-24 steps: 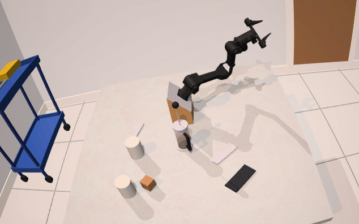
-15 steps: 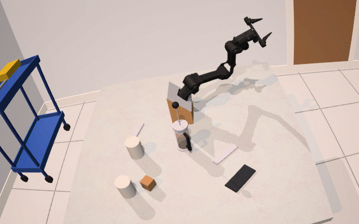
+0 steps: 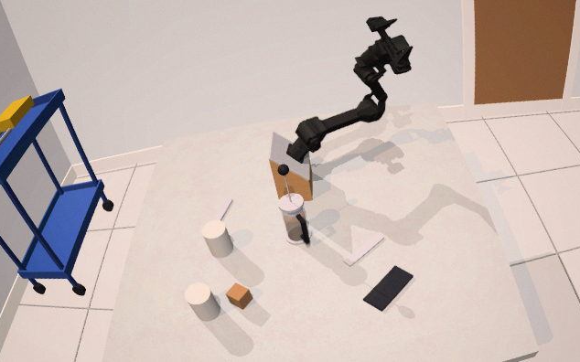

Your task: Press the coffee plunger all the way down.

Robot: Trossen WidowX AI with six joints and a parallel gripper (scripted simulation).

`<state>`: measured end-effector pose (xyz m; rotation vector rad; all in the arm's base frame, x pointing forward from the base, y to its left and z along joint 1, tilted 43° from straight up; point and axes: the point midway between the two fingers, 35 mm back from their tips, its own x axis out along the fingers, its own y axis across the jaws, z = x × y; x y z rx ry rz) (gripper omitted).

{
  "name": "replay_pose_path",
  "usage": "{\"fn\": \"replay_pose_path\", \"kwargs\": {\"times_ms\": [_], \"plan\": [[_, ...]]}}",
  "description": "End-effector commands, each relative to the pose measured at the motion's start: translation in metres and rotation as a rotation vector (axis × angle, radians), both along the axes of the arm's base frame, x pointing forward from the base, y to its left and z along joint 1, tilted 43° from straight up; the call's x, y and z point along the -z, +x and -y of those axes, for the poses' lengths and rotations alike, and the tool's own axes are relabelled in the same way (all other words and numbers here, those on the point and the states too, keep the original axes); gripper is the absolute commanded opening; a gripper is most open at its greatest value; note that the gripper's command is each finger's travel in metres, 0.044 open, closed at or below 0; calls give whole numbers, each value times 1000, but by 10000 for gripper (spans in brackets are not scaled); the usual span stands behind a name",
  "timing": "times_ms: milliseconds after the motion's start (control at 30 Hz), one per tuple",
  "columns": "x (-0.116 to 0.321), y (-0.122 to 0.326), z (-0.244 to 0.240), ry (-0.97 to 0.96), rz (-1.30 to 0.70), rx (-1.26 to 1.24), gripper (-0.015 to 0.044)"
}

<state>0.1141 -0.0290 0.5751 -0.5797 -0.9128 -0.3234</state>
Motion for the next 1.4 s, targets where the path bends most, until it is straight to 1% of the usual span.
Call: {"fn": "replay_pose_path", "kwargs": {"times_ms": [0,200,400,600,767,867,933,967,1133,1367], "plan": [[31,47,39,74,-207,49,440],[100,104,94,197,-544,81,440],[190,139,133,345,-886,30,440],[292,146,148,550,-1215,-137,440],[369,130,133,814,-1428,-414,440],[397,116,116,1020,-1472,-630,440],[405,107,107,1156,-1458,-761,440],[406,105,105,1194,-1448,-795,440],[413,103,99,1208,-1445,-806,440],[450,97,66,1211,-1444,-802,440]]}}
